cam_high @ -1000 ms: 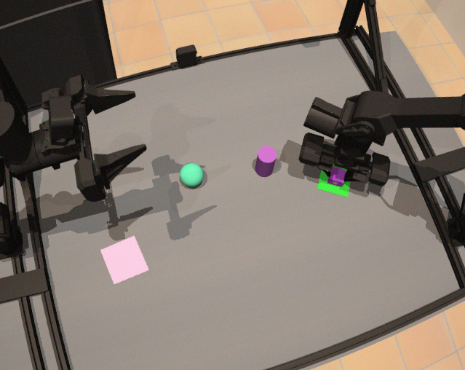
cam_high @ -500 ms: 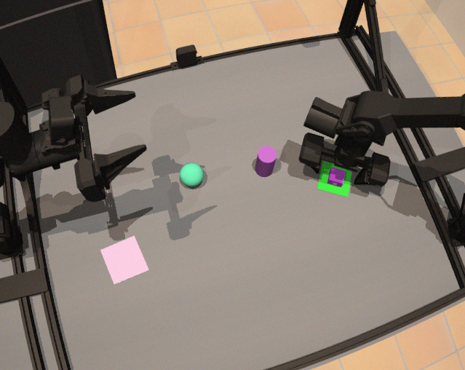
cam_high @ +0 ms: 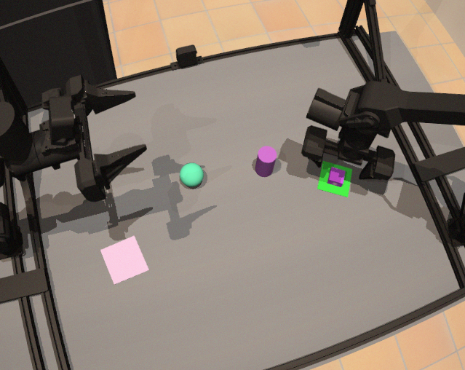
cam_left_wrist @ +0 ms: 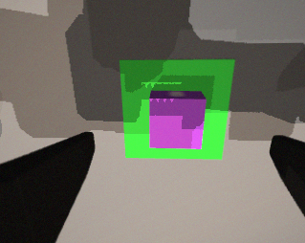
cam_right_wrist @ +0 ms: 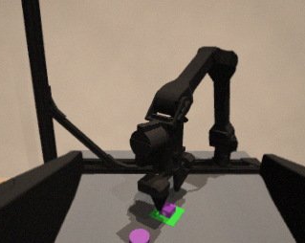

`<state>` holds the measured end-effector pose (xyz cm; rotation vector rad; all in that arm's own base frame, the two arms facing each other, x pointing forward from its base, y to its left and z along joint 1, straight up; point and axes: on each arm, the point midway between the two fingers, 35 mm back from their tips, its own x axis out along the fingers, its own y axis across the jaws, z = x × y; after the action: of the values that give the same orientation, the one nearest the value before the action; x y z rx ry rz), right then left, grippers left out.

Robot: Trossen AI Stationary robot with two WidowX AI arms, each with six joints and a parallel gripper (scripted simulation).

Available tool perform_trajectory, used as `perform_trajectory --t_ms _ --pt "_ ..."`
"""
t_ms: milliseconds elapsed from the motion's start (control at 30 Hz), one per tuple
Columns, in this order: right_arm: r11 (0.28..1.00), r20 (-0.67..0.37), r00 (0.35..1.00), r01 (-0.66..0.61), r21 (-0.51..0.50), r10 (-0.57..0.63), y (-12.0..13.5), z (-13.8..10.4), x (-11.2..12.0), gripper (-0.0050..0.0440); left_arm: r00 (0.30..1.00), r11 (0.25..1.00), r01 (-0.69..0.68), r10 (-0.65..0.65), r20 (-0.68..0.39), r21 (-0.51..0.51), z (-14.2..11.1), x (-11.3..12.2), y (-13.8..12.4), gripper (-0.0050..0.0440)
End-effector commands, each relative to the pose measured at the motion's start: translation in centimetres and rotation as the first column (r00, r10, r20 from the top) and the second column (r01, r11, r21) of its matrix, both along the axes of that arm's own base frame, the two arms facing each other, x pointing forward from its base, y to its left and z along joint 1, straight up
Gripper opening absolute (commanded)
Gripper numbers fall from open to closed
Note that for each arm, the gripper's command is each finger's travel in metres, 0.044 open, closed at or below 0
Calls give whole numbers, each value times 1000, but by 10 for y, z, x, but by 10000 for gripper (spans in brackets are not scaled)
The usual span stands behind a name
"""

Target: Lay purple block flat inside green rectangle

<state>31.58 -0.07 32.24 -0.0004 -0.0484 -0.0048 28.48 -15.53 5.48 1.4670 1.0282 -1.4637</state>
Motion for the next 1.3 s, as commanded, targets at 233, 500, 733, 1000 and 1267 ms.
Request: perform_trajectory --t_ms 233,500,733,1000,1267 --pt "1000 2 1000 -5 0 5 1 0 0 440 764 790 -487 592 256 -373 66 43 35 440" --pt "1000 2 1000 -5 0 5 1 0 0 440 459 480 -565 859 228 -671 116 62 66 440" --pt "1000 2 1000 -5 0 5 1 0 0 440 196 155 -448 978 72 -881 169 66 99 440" --pt "1000 2 1000 -5 0 5 1 0 0 440 49 -122 -204 990 -134 -971 223 57 128 440" --pt "1000 2 1000 -5 0 5 1 0 0 440 15 -345 53 939 -345 -937 268 31 155 440"
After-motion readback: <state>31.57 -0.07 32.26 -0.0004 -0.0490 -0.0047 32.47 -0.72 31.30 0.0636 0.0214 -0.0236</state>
